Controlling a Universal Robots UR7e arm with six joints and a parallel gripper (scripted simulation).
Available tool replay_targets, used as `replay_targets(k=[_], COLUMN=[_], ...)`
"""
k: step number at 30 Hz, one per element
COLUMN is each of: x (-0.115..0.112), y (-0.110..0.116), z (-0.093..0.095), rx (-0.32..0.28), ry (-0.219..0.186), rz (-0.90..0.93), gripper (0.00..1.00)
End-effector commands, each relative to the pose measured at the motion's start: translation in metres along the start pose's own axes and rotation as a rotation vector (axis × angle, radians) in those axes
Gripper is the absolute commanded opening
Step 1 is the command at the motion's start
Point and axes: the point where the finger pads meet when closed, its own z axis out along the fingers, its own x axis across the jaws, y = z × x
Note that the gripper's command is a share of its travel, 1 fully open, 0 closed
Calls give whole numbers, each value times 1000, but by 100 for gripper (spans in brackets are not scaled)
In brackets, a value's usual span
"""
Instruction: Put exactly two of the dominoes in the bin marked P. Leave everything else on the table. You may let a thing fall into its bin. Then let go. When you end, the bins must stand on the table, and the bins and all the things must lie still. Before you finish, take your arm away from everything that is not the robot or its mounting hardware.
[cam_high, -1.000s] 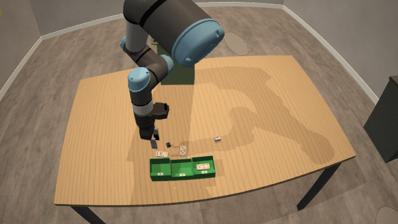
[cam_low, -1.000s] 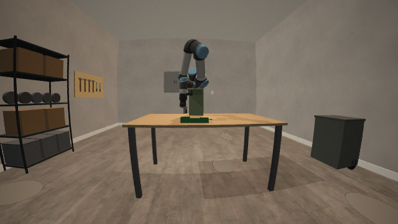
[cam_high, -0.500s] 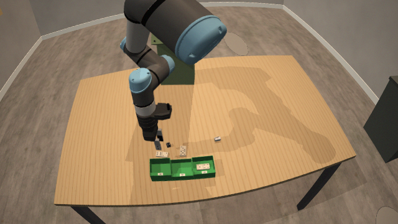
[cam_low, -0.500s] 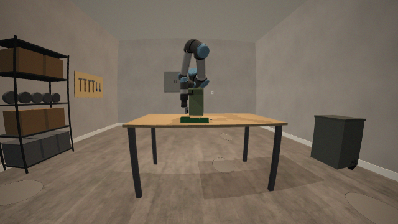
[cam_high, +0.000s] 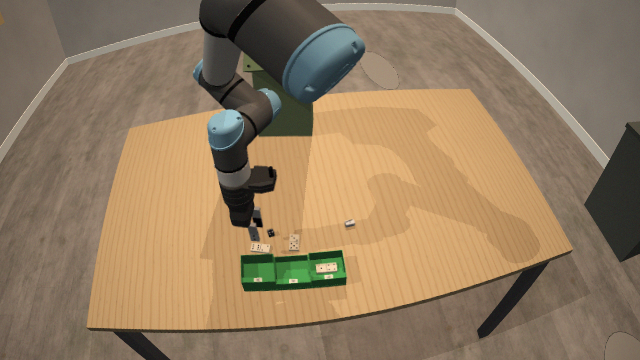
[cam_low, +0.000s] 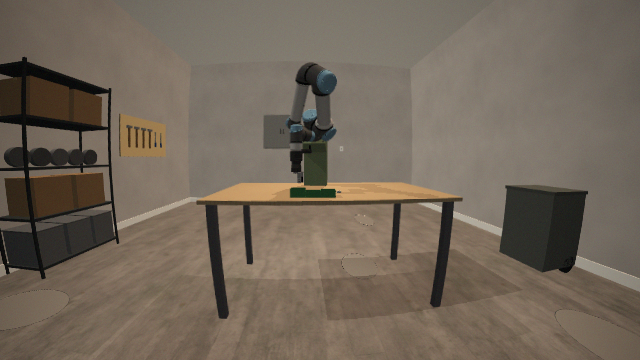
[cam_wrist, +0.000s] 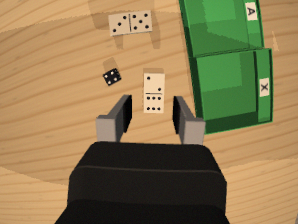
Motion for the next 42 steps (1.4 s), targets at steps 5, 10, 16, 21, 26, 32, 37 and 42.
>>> replay_targets(k=[5, 10, 16, 21, 26, 32, 37, 42], x=[3, 3, 3, 2, 2, 3, 3, 3], y=[2, 3, 2, 1, 1, 1, 2, 1], z=[-1, -1, 8, 20, 40, 55, 55, 61], rx=[-3, -3, 0, 0, 0, 0, 0, 0], ry=[5, 5, 3, 3, 3, 3, 3, 3], rz=[-3, -3, -3, -3, -3, -3, -3, -3], gripper=[79, 79, 79, 79, 79, 79, 79, 79])
